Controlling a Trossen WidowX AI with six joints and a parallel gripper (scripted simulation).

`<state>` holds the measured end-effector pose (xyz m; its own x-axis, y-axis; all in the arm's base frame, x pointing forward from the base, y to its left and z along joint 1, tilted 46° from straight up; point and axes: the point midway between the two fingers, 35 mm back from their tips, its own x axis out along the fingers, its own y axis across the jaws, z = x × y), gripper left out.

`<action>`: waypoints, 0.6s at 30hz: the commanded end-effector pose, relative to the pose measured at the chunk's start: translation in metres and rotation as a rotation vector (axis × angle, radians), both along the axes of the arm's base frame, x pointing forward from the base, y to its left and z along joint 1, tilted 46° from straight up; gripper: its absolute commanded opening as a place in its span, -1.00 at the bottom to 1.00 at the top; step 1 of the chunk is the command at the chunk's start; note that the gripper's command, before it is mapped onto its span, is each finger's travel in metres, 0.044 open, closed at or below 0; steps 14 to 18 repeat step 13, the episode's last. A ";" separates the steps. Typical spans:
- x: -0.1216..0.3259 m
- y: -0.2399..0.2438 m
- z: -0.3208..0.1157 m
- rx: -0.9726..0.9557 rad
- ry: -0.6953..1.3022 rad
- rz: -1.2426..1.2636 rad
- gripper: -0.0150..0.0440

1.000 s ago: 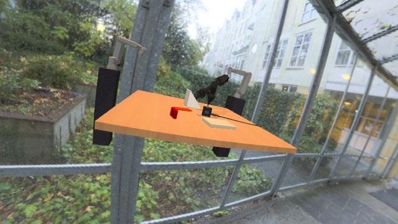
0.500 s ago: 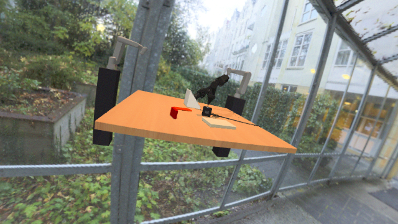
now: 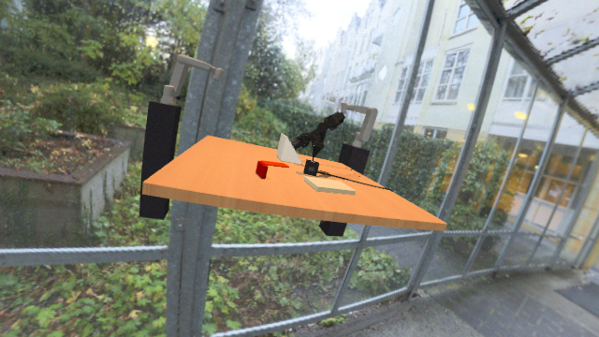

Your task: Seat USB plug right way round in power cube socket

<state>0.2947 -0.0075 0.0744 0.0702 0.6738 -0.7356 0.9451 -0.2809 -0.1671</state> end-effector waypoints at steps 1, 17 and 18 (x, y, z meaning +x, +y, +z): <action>0.000 0.000 0.000 0.000 0.000 -0.002 -0.17; -0.001 -0.008 0.008 0.000 0.000 0.000 -0.17; -0.001 -0.008 0.008 0.000 0.000 0.000 -0.17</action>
